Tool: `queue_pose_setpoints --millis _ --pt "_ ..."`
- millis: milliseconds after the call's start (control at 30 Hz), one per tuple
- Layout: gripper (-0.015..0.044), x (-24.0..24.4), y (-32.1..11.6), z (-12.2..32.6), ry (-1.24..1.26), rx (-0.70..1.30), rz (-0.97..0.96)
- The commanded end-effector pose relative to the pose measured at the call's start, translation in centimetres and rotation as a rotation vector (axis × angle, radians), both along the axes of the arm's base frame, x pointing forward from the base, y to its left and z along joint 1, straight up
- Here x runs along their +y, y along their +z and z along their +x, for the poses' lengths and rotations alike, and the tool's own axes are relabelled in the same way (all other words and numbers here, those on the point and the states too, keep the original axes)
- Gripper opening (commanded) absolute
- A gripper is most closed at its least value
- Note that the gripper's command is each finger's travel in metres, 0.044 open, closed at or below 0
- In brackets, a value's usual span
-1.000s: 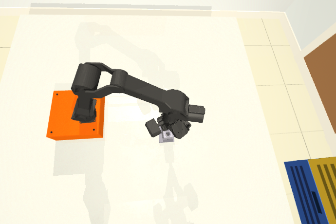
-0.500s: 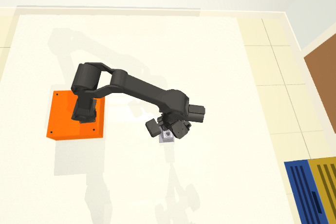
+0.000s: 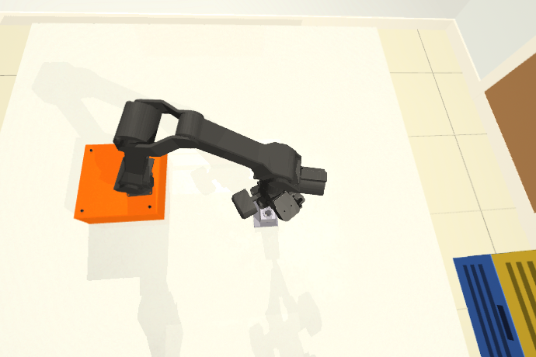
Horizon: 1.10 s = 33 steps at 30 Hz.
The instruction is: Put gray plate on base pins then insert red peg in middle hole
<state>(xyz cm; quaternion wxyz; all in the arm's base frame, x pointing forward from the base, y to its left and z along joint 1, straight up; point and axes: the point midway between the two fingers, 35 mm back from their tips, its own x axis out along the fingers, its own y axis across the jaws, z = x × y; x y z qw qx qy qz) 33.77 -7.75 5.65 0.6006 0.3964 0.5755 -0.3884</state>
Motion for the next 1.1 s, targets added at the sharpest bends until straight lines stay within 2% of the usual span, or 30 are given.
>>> queue_pose_setpoints --millis 0,367,567,1067 --pt "0.0 0.0 -0.12 0.0 -0.001 0.001 0.0" --pt "0.0 0.0 -0.04 0.0 0.0 0.0 0.0" --pt "0.015 0.0 -0.04 0.0 0.0 0.0 0.0" --pt "0.015 0.01 0.27 0.01 0.001 0.004 0.0"
